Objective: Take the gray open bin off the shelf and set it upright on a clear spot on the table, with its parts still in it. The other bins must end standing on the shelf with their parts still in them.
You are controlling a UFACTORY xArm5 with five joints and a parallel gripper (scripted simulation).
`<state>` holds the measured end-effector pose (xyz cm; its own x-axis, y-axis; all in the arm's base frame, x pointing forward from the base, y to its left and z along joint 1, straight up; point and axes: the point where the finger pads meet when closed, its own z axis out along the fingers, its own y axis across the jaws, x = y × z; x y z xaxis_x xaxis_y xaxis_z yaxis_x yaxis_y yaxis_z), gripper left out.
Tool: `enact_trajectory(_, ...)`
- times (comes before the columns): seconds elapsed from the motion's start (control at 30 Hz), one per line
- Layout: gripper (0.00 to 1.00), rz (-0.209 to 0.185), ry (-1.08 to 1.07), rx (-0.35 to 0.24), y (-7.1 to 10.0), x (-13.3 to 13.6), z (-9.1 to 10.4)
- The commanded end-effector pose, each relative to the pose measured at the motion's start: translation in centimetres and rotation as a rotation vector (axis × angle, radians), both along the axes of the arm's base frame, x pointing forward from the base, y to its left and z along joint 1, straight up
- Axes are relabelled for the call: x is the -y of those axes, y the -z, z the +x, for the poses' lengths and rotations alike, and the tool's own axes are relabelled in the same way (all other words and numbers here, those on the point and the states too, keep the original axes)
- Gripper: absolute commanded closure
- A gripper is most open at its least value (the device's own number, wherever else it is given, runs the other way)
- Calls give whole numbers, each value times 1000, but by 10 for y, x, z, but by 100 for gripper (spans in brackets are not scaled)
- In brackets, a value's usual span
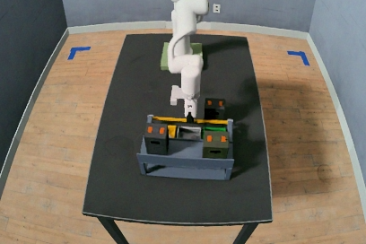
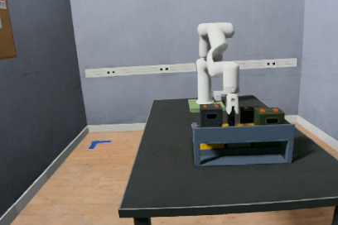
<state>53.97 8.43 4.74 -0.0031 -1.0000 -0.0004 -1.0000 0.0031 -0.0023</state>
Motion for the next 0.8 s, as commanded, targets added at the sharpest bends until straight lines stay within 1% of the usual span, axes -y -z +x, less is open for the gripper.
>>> enact_trajectory(0.0, 100, 1, 0, 5, -2, 0, 2)
enact_trajectory(0.63, 100, 1, 0, 5, -2, 0, 2)
enact_trajectory(0.77, 100, -3, 0, 6, -5, 0, 2)
